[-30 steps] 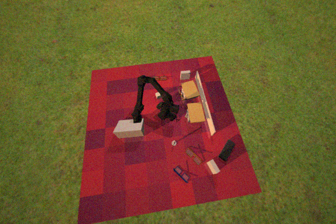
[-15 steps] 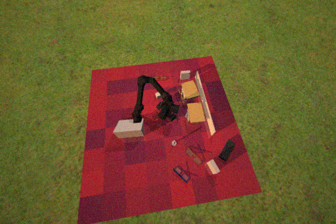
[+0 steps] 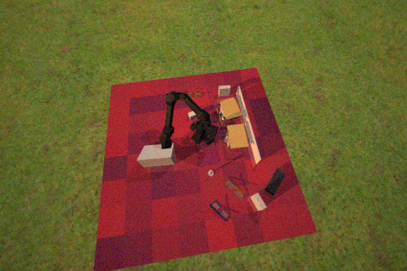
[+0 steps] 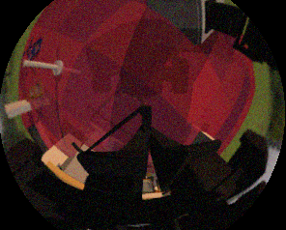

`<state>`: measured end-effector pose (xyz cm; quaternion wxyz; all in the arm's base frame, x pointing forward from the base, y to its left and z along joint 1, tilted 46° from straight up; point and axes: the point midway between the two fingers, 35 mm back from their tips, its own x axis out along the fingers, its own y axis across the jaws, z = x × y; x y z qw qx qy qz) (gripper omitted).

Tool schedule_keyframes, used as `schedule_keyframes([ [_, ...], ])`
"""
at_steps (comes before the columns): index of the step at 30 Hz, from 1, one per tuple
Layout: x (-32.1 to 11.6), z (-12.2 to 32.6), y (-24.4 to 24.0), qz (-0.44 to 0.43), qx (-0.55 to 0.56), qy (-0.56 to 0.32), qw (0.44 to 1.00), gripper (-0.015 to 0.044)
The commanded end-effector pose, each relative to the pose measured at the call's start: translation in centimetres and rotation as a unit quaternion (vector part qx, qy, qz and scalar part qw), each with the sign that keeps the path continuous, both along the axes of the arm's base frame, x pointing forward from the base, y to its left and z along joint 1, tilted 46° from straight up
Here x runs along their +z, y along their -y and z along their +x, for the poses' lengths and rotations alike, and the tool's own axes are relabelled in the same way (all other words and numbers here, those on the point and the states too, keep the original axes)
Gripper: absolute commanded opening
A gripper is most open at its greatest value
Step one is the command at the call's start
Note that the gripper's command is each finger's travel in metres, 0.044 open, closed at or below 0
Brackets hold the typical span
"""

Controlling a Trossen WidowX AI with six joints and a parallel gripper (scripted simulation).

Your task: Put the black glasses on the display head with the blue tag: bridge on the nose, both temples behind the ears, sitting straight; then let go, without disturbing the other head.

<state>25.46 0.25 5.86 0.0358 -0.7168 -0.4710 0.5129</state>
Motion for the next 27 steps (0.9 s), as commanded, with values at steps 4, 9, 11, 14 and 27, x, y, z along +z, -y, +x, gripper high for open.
schedule_keyframes([
  [4,2.3,0.2,2.7,-0.002,0.0,0.001,1.0,0.0],
  [9,4.0,0.1,4.3,0.0,0.0,0.0,1.0,0.0],
  [11,4.6,0.1,4.7,0.001,0.0,0.0,1.0,0.0],
  [14,4.9,0.1,4.7,0.002,0.0,0.0,1.0,0.0],
  [27,1.5,1.3,9.2,-0.005,-0.002,0.001,1.0,0.0],
])
